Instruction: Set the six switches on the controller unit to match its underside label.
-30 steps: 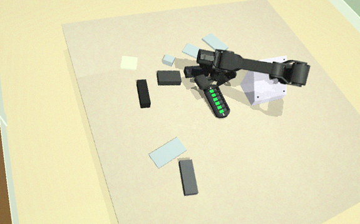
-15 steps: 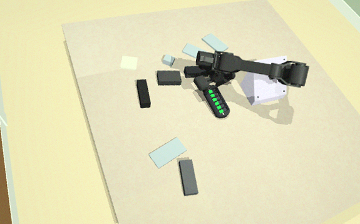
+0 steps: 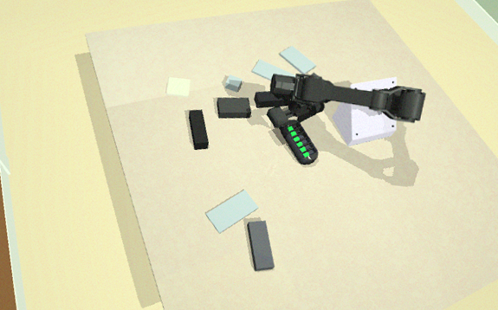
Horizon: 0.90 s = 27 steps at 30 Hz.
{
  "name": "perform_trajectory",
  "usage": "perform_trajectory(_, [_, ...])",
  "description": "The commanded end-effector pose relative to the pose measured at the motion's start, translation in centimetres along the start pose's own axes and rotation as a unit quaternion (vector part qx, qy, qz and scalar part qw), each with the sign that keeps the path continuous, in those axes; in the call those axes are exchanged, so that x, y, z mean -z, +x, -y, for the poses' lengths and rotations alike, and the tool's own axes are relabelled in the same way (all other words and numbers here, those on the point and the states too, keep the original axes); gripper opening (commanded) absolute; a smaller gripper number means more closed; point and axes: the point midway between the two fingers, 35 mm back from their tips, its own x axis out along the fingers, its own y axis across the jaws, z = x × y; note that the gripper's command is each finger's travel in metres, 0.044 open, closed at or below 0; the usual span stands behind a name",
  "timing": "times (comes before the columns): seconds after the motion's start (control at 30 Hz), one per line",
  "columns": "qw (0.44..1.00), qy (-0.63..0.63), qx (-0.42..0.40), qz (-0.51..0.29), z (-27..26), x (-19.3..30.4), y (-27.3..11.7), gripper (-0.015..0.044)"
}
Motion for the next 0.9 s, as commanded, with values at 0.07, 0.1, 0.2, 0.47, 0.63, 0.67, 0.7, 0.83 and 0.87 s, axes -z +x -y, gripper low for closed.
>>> perform_trajectory(0.07, [1.000,0.005,0.001,-0.008,0.2,0.3,0.7,0.0336])
perform_trajectory(0.1, [1.000,0.005,0.001,-0.008,0.2,0.3,0.7,0.0336])
perform_trajectory(0.2, [1.000,0.005,0.001,-0.008,0.2,0.3,0.9,0.0337])
perform_trajectory(0.47, [1.000,0.005,0.001,-0.008,0.2,0.3,1.5,0.0336])
perform_trajectory(0.63, [1.000,0.005,0.001,-0.007,0.2,0.3,1.6,0.0336])
perform_trajectory(0.67, [1.000,0.004,0.001,-0.007,0.2,0.3,1.5,0.0336])
perform_trajectory(0.7, [1.000,0.004,0.001,-0.006,0.2,0.3,1.5,0.0336])
perform_trajectory(0.83, [1.000,0.001,0.001,-0.002,0.1,0.2,1.4,0.0362])
perform_trajectory(0.87, [1.000,0.001,0.001,-0.002,0.1,0.2,1.4,0.0388])
